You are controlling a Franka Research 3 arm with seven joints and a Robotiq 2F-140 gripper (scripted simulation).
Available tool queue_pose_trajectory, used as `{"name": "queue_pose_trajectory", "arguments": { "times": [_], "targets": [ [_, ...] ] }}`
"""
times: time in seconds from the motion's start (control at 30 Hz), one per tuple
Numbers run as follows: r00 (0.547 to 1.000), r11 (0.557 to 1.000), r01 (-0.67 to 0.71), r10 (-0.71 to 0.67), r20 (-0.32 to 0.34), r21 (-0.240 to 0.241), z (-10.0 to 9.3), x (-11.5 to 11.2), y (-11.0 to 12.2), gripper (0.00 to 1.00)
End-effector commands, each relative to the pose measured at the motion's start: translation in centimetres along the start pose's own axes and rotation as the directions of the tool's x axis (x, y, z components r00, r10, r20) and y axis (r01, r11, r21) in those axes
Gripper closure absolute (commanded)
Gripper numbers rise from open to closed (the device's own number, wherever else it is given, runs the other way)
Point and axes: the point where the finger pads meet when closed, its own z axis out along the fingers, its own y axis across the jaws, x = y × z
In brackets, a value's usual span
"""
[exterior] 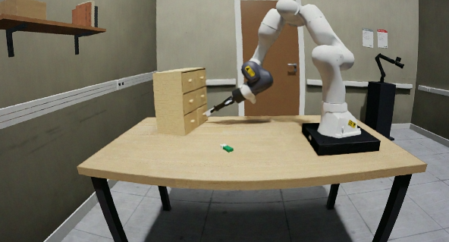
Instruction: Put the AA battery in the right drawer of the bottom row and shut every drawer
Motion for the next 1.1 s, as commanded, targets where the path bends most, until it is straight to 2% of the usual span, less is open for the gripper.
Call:
{"name": "queue_pose_trajectory", "arguments": {
  "times": [0.0,0.07,0.13,0.37,0.7,0.97,1.07],
  "targets": [
    [1.000,1.000,0.001,-0.001,-0.003,0.002,-0.7,0.6,-0.1,0.90],
    [1.000,1.000,0.001,-0.001,-0.003,0.002,-1.5,1.1,-0.1,0.90],
    [1.000,1.000,0.001,-0.001,-0.003,0.002,-1.5,1.1,-0.1,0.90],
    [1.000,1.000,0.001,-0.001,-0.003,0.002,-4.0,2.5,-0.1,0.90],
    [1.000,1.000,0.001,-0.001,-0.003,0.002,-5.2,2.0,-0.1,0.90],
    [1.000,1.000,0.001,-0.001,-0.003,0.002,-11.2,-1.8,-0.1,0.90],
    [1.000,1.000,0.001,-0.001,-0.003,0.002,-12.7,-2.7,-0.1,0.90]
  ]
}}
